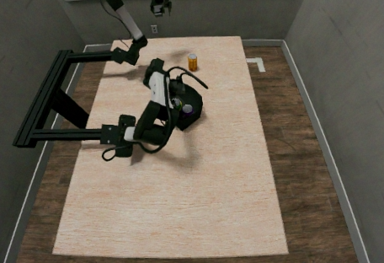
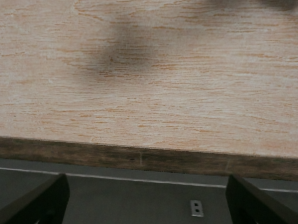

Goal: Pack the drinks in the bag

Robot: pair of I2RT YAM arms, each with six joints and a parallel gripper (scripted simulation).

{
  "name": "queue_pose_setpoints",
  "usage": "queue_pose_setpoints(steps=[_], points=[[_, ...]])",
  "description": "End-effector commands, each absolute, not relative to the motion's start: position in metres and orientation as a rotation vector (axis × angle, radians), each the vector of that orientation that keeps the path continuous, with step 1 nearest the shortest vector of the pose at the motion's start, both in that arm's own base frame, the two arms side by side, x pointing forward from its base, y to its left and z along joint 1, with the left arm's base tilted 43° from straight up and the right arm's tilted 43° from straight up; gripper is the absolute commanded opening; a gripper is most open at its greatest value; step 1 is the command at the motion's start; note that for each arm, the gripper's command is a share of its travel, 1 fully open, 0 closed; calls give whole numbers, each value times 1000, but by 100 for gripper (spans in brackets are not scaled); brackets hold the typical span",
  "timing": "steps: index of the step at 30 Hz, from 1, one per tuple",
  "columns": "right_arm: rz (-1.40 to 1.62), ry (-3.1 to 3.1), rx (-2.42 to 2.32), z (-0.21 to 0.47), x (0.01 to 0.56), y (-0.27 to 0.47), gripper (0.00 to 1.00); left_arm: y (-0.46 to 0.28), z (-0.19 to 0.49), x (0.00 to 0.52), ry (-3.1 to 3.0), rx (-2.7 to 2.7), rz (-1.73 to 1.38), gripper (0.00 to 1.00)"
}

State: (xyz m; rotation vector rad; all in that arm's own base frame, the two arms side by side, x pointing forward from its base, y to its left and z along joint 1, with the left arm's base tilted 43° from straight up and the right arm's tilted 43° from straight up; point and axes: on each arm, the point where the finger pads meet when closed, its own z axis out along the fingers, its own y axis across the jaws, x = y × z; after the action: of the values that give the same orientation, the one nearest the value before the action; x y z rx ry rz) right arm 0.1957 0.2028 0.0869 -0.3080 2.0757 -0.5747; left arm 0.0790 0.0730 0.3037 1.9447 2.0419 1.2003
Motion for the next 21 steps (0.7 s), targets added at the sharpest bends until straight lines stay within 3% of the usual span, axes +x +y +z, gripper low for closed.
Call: queue_pose_setpoints(steps=[1, 21], points=[[-568, 2074, -306, 93, 193, 197, 86, 70, 308, 75, 2036, 1929, 1222, 86], [-552, 2074, -295, 101, 191, 178, 86, 70, 308, 75, 2036, 1929, 1222, 86]])
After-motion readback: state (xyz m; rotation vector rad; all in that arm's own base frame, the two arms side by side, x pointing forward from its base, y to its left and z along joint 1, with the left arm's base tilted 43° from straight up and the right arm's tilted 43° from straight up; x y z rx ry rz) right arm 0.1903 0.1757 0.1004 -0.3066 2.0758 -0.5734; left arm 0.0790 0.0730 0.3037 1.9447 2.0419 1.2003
